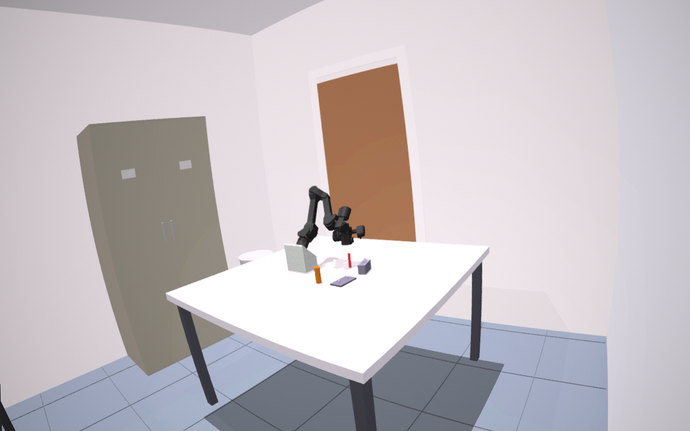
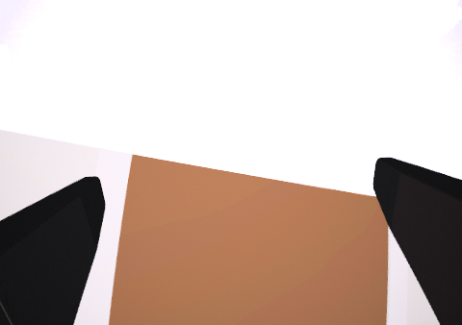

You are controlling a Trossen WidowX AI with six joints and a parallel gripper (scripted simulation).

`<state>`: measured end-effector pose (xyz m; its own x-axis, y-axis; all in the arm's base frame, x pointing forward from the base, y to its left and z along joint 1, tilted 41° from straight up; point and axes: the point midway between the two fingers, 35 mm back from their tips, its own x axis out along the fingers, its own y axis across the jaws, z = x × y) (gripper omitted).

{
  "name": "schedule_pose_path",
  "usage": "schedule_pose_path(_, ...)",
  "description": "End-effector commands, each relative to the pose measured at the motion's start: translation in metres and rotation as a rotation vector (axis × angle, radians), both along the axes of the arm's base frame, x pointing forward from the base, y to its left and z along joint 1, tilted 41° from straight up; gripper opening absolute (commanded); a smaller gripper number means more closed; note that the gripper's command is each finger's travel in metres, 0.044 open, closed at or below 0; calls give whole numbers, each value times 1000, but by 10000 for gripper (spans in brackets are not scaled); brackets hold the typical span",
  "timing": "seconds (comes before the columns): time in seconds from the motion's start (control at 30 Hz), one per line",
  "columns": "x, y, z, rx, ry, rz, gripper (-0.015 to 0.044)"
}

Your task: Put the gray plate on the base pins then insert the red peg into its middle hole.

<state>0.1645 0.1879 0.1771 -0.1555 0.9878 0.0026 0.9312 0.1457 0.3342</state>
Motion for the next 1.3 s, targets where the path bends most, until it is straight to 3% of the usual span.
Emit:
schedule_pose_path(0.0,2,1,1,0,2,-4,426)
schedule_pose_path(0.23,48,28,16,-100,66,-163,440)
schedule_pose_path(0.47,59,41,28,-332,22,-275,440)
schedule_pose_path(1.0,21,22,39,-714,-70,-238,440)
schedule_pose_path(1.27,-6,5,35,-844,-6,-177,440)
